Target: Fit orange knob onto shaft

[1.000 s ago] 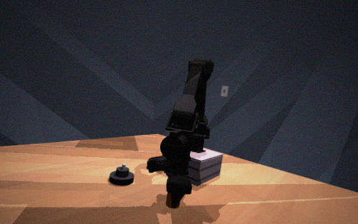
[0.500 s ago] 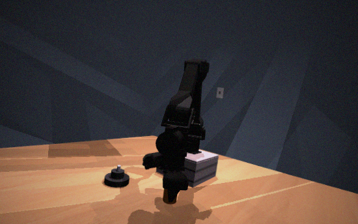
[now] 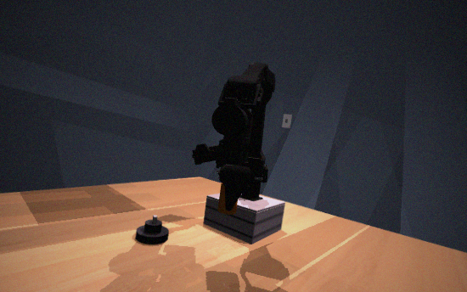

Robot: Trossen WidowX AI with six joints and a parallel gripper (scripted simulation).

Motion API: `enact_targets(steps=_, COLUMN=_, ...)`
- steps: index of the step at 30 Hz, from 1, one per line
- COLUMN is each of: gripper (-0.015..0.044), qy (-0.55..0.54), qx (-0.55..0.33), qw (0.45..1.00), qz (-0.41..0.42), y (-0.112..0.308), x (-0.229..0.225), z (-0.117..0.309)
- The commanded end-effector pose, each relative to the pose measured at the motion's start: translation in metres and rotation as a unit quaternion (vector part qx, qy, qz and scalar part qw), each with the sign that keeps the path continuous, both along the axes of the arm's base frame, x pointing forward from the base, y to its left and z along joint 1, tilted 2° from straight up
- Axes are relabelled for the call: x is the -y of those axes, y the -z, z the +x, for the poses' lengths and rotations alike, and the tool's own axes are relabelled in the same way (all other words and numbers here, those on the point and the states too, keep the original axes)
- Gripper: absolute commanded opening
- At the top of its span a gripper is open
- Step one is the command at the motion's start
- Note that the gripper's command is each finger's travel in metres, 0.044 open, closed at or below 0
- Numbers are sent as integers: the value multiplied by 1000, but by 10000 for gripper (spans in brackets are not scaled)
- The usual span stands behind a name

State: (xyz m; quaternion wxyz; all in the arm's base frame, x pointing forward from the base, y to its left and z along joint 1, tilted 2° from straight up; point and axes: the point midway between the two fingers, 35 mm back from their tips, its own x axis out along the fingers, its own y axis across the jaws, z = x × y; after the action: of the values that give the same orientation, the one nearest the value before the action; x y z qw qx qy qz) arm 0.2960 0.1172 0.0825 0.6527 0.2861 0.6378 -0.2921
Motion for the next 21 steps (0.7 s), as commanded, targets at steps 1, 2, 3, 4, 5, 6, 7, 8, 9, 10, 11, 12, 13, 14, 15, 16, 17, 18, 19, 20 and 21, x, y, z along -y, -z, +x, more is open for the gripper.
enact_targets(steps=1, gripper=0, qy=1, qx=-1, qw=1000, qz=2, y=-6, x=0, z=-2)
enact_targets(steps=2, gripper=0, qy=1, qx=1, qw=1000, qz=3, y=-6, x=0, z=-2)
enact_targets(steps=3, gripper=0, qy=1, qx=3, qw=1000, qz=5, y=-6, x=0, z=-2)
enact_targets(steps=4, gripper=0, qy=1, qx=7, qw=1000, qz=8, y=-6, x=1, z=-2)
enact_targets(steps=5, gripper=0, qy=0, qx=11, qw=1000, qz=11, y=-7, x=1, z=-2)
enact_targets(steps=6, gripper=0, qy=0, qx=16, qw=1000, qz=16, y=-8, x=2, z=-3)
enact_targets(steps=7, gripper=0, qy=0, qx=21, qw=1000, qz=21, y=-9, x=2, z=-3)
enact_targets(steps=8, gripper=0, qy=0, qx=27, qw=999, qz=26, y=-10, x=3, z=-4)
enact_targets(steps=9, gripper=0, qy=0, qx=33, qw=999, qz=31, y=-11, x=4, z=-5)
enact_targets(steps=10, gripper=0, qy=0, qx=39, qw=999, qz=36, y=-13, x=4, z=-5)
enact_targets(steps=11, gripper=0, qy=-1, qx=45, qw=998, qz=42, y=-14, x=5, z=-6)
enact_targets(steps=12, gripper=0, qy=-1, qx=50, qw=998, qz=47, y=-16, x=6, z=-6)
enact_targets(steps=13, gripper=0, qy=-1, qx=57, qw=997, qz=53, y=-17, x=6, z=-7)
enact_targets(steps=14, gripper=0, qy=-1, qx=63, qw=996, qz=58, y=-19, x=7, z=-8)
enact_targets(steps=15, gripper=0, qy=-1, qx=69, qw=996, qz=64, y=-20, x=8, z=-9)
enact_targets(steps=16, gripper=0, qy=-1, qx=75, qw=995, qz=69, y=-22, x=8, z=-9)
enact_targets(steps=17, gripper=0, qy=-1, qx=81, qw=994, qz=75, y=-23, x=9, z=-10)
enact_targets(steps=18, gripper=0, qy=-1, qx=87, qw=993, qz=81, y=-25, x=10, z=-11)
enact_targets(steps=19, gripper=0, qy=-1, qx=93, qw=992, qz=86, y=-27, x=10, z=-11)
enact_targets(steps=20, gripper=0, qy=-1, qx=100, qw=991, qz=92, y=-28, x=11, z=-12)
enact_targets(steps=21, gripper=0, qy=-1, qx=106, qw=990, qz=98, y=-30, x=12, z=-13)
